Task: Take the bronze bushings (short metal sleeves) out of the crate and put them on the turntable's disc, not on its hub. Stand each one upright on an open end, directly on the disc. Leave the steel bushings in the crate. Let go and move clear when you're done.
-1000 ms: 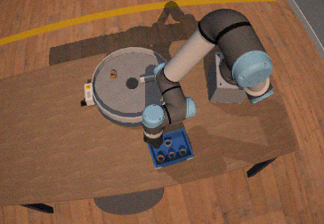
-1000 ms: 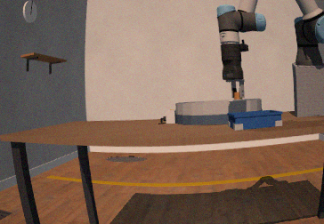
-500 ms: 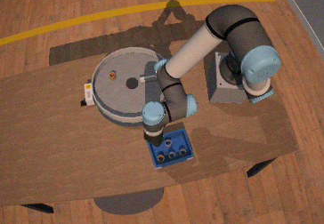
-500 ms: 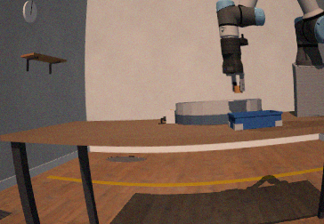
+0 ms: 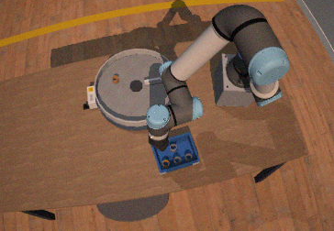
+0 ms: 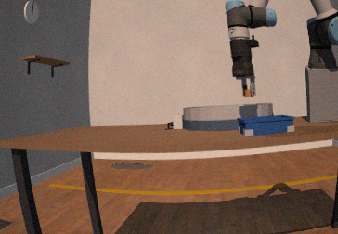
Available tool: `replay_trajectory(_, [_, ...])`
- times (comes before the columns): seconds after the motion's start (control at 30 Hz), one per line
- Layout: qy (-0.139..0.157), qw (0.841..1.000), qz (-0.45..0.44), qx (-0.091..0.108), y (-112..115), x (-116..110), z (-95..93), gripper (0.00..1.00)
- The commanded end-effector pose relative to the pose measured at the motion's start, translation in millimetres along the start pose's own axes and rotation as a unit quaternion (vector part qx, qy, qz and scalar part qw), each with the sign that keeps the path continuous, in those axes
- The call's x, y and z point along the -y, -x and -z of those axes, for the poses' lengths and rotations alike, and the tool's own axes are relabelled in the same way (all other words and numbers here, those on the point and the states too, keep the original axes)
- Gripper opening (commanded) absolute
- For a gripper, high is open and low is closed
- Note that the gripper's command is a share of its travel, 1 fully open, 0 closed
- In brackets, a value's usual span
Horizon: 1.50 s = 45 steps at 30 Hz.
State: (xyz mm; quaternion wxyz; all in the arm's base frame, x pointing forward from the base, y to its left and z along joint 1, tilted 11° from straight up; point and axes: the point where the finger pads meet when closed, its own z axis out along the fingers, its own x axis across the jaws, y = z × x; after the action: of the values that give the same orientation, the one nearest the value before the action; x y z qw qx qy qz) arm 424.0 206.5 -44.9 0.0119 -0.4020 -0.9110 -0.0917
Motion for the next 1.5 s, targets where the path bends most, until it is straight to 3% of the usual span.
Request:
replay_trajectory(0.0, [0.001, 1.0, -0.001, 0.001, 1.2, -0.8, 1.0, 0.0])
replay_trajectory(0.77, [0.001, 1.0, -0.001, 0.0, 2.1, 1.1, 0.8, 0.0])
replay_trajectory(1.47, [0.001, 1.0, -0.001, 0.0, 23.2, 26.9, 1.0, 0.0])
